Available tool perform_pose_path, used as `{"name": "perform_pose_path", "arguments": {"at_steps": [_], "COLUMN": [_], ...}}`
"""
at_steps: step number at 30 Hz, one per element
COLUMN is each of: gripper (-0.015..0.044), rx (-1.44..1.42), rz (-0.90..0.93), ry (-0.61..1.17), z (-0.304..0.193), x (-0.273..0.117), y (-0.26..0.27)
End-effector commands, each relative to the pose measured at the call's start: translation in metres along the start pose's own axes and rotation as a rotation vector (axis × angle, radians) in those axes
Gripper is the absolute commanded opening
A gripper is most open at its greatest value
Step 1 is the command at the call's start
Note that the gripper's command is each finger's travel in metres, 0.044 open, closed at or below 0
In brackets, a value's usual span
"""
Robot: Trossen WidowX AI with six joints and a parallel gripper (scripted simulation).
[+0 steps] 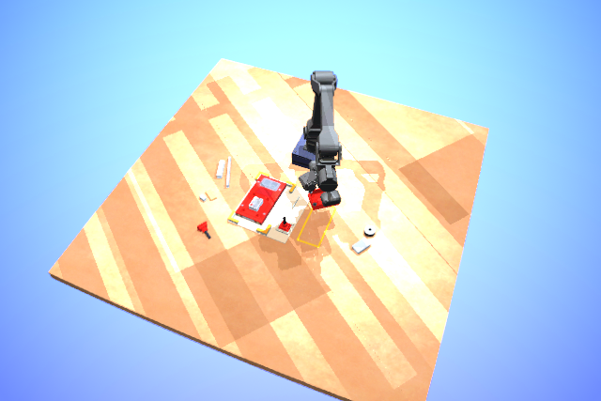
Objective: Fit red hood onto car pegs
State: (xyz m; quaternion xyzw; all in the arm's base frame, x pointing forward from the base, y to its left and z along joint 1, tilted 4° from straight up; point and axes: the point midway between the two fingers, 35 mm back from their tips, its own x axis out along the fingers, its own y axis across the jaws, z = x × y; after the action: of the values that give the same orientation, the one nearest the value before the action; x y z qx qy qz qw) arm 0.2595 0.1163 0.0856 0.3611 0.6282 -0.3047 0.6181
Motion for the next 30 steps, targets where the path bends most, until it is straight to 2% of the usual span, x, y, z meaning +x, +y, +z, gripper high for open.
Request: {"name": "perform_pose_path", "arguments": {"at_steps": [1, 30], "gripper": [0.0, 0.0], "rx": [-0.093, -0.812], "rz": [0.002, 0.004], "ry": [-0.001, -0.003], "z": [0.0001, 0.0001], "x": [-0.0002, -0.0006], "y": [0.0002, -0.0004]}}
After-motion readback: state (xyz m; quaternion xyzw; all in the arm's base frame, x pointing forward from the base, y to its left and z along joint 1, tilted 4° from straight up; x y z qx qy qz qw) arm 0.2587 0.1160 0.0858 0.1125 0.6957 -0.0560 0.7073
